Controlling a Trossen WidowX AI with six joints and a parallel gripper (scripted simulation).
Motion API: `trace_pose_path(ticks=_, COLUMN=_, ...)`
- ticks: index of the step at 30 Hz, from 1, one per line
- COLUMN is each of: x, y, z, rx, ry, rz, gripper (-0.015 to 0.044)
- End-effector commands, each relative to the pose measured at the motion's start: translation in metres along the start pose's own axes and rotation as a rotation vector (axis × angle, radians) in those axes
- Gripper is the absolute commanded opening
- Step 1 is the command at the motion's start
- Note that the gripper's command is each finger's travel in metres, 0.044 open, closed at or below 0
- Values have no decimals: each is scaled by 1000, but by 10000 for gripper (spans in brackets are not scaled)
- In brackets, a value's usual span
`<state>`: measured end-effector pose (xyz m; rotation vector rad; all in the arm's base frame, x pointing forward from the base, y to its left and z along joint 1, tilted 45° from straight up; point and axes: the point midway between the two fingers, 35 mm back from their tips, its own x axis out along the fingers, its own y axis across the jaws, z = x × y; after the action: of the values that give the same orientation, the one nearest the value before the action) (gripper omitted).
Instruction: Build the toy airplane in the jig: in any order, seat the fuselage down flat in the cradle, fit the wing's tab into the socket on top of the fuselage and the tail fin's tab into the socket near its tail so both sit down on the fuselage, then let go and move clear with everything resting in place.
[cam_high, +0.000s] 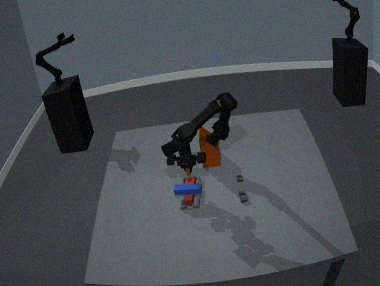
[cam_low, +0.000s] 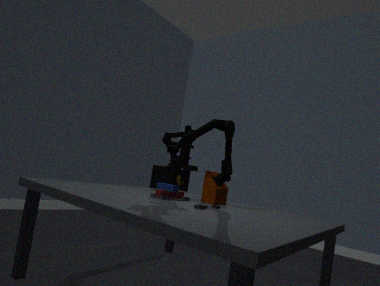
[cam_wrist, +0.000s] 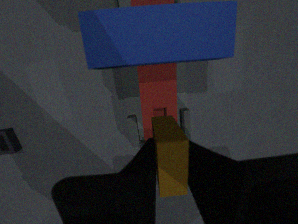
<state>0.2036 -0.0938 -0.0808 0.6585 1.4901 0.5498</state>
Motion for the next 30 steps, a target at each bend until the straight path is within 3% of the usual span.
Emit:
trace_pose_path(ticks=1, x=1, y=-3, z=0, rx=-7, ry=1, rz=-5, gripper=66)
trace_pose_path(ticks=30, x=13, y=-4, z=0, rx=-7, ry=1, rz=-5, gripper=66)
